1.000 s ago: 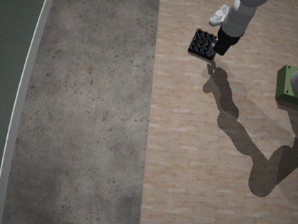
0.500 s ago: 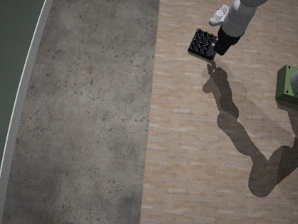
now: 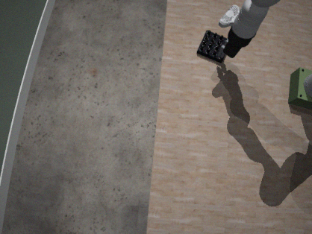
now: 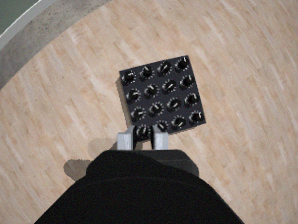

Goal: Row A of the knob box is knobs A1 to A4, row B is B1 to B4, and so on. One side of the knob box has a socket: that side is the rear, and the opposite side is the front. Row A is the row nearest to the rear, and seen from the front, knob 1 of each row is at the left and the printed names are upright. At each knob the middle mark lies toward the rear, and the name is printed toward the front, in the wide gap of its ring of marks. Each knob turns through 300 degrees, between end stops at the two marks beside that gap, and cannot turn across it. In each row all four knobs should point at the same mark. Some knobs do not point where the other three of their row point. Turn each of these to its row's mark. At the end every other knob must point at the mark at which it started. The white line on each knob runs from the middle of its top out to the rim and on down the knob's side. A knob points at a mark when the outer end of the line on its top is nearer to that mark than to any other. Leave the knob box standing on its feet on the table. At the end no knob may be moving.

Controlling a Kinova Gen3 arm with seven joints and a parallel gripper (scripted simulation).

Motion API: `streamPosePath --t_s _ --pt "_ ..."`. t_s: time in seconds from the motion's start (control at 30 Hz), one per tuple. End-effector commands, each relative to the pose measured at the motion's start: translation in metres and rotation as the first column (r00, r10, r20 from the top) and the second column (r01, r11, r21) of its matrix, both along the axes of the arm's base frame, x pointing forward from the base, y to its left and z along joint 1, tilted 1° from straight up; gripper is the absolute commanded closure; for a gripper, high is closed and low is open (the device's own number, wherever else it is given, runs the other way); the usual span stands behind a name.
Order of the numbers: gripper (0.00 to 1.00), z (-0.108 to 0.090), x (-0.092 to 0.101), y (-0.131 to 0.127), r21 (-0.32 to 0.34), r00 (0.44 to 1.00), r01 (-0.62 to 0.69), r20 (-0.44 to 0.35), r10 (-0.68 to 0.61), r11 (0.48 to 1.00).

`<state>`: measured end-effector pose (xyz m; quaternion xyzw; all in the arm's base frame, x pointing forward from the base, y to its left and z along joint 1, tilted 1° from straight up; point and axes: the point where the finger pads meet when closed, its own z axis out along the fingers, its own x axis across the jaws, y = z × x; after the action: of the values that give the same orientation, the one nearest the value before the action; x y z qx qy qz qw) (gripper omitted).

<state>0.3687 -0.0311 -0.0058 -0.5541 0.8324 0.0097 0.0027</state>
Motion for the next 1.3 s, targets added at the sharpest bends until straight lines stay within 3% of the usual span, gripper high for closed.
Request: streamPosePath --t_s 0.0,1.27 --pt "0.54 -0.001 0.000 0.000 0.002 1.000 0.007 0.004 -0.007 1.000" --pt "0.54 -0.015 0.000 0.000 0.002 1.000 0.007 0.003 -0.007 1.000"
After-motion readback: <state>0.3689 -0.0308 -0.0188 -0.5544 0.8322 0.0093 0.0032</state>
